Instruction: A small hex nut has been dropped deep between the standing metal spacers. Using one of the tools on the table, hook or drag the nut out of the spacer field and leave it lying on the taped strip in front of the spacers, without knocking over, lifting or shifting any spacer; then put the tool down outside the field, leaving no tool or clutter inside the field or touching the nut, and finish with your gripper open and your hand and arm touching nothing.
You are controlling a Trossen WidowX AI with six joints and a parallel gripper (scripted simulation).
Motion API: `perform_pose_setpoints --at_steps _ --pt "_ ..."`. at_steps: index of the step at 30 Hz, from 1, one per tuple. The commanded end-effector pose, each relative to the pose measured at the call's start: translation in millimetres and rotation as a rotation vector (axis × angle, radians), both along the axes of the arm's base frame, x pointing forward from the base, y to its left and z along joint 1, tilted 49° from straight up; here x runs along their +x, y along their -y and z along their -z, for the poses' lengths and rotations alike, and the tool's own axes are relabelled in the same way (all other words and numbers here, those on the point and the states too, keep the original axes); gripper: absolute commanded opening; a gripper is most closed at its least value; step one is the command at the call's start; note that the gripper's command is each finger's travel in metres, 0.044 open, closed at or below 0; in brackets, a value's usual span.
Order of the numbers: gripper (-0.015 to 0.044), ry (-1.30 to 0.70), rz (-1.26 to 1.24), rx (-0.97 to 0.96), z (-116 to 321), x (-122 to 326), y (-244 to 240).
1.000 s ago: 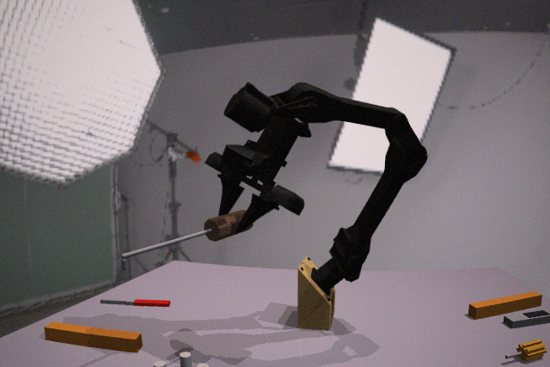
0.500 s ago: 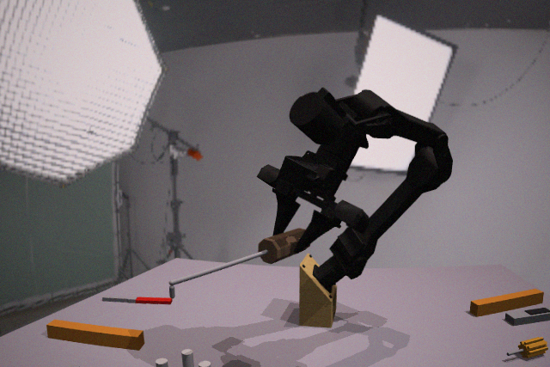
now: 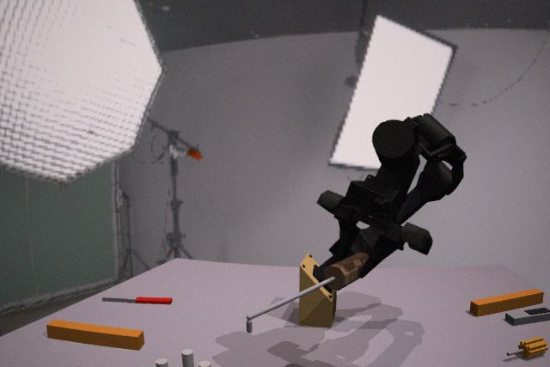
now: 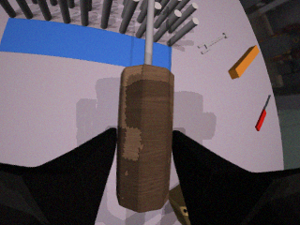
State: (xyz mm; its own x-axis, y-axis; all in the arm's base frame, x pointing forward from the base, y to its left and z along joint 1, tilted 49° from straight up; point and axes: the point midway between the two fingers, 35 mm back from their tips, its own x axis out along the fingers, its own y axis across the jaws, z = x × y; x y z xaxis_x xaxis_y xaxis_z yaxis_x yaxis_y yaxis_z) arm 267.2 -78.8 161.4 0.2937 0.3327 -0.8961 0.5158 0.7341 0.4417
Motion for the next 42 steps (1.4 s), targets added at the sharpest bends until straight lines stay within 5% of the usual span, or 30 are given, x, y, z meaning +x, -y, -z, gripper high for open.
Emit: perform_pose_setpoints --at_steps 1,42 --pt "0.0000 -0.006 0.028 0.024 -9 -6 -22" --pt "0.0000 -0.001 0.037 0.035 90 9 -147"
